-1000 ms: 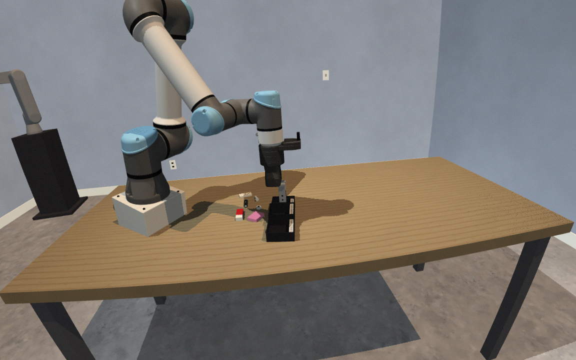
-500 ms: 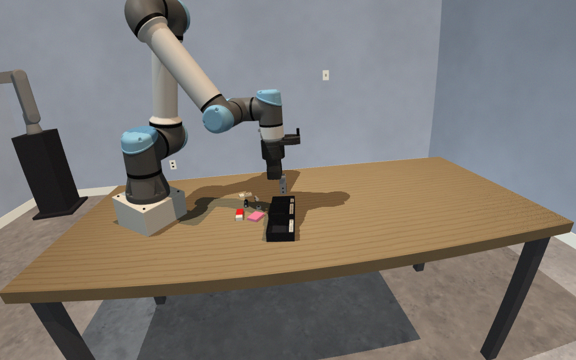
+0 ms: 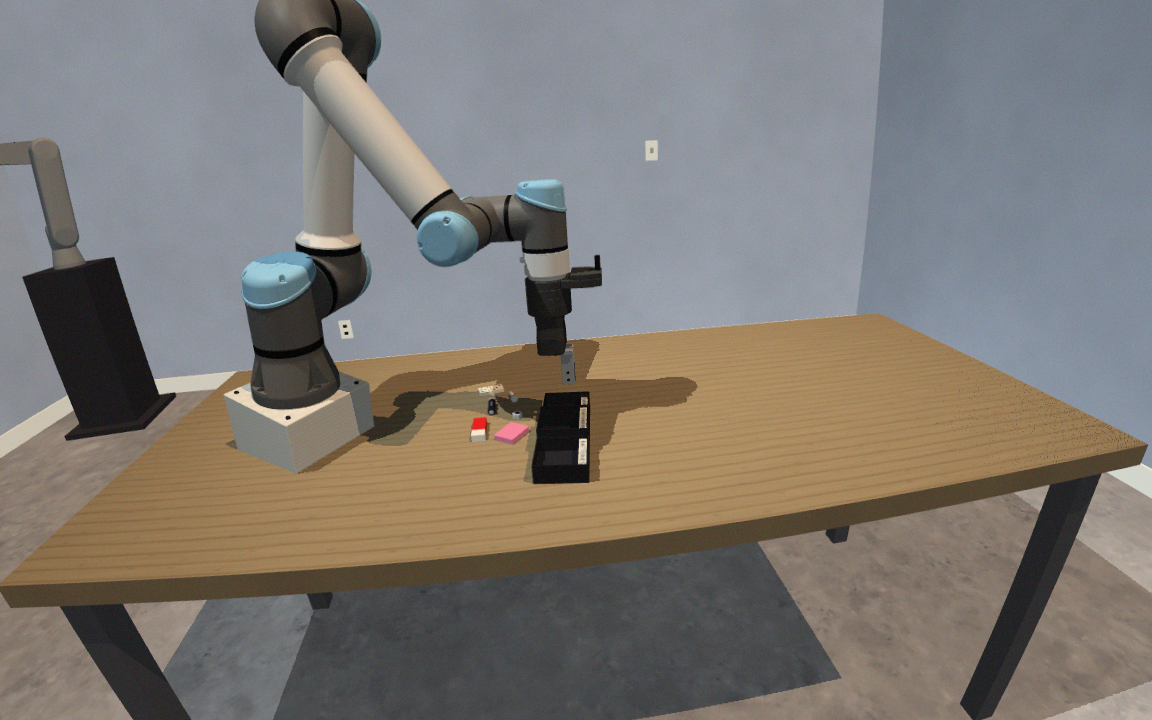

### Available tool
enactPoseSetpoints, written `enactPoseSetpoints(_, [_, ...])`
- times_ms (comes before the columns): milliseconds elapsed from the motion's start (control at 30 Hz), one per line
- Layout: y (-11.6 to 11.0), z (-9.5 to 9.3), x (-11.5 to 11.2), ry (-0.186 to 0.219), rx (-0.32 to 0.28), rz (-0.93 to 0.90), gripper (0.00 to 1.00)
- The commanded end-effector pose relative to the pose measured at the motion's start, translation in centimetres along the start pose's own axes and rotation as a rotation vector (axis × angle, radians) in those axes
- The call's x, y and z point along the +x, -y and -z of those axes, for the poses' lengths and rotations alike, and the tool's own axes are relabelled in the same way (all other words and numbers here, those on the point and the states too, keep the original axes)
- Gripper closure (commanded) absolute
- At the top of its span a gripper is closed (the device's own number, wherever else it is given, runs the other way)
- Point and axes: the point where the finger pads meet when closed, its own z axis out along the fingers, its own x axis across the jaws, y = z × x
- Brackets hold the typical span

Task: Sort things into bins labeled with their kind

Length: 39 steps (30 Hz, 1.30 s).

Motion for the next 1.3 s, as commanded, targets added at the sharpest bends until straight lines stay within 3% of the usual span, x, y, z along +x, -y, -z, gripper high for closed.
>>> enactPoseSetpoints(0, [-0.2,-1.2,0.0,0.0,-0.006,-0.003,0.69])
enactPoseSetpoints(633, [-0.3,-5.8,0.0,0.0,-0.006,-0.002,0.69])
enactPoseSetpoints(1267, [-0.1,-5.7,0.0,-0.001,-0.001,-0.002,0.69])
